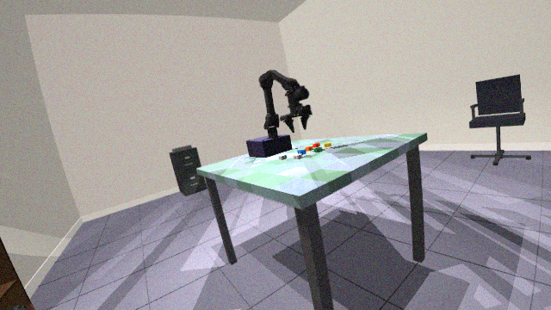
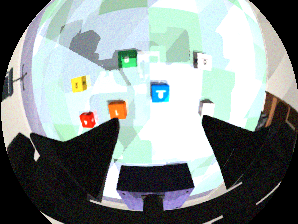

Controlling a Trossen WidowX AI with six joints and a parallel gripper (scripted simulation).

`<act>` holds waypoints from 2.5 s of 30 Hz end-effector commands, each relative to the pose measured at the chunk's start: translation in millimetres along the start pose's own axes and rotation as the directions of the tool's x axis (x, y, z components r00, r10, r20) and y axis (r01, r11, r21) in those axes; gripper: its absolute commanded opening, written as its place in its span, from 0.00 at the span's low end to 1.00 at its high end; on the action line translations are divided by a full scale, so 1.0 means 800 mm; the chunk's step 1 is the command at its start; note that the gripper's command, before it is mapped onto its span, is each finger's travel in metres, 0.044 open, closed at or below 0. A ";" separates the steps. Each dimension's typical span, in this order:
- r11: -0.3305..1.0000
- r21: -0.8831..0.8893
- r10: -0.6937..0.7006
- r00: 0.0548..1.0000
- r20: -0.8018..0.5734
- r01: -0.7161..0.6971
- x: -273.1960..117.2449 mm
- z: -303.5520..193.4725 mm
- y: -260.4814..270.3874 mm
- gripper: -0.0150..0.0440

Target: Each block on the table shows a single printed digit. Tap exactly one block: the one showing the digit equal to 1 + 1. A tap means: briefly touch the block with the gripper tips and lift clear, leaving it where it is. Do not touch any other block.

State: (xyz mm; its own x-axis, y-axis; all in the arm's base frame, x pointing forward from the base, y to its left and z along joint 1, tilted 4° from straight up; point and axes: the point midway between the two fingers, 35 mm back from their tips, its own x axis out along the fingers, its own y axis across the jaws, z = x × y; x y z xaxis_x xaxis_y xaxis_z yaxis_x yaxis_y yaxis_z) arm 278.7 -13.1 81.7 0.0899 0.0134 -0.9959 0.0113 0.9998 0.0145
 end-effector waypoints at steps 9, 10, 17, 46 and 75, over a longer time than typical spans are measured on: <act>1.000 -0.003 0.006 1.000 -0.004 -0.006 0.000 -0.050 0.093 0.93; 1.000 -0.003 0.006 1.000 -0.004 -0.006 0.000 -0.050 0.093 0.93; 1.000 -0.003 0.006 1.000 -0.004 -0.006 0.000 -0.050 0.093 0.93; 1.000 -0.002 0.014 1.000 -0.007 -0.014 -0.002 -0.087 0.199 0.93; 1.000 -0.002 0.014 1.000 0.003 -0.014 -0.003 0.052 0.213 0.93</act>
State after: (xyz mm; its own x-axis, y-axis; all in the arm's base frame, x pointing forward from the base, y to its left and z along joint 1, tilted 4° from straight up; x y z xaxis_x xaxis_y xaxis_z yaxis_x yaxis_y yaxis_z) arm 315.3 155.0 91.8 0.0986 0.0244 -0.9948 0.0176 0.9995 0.0263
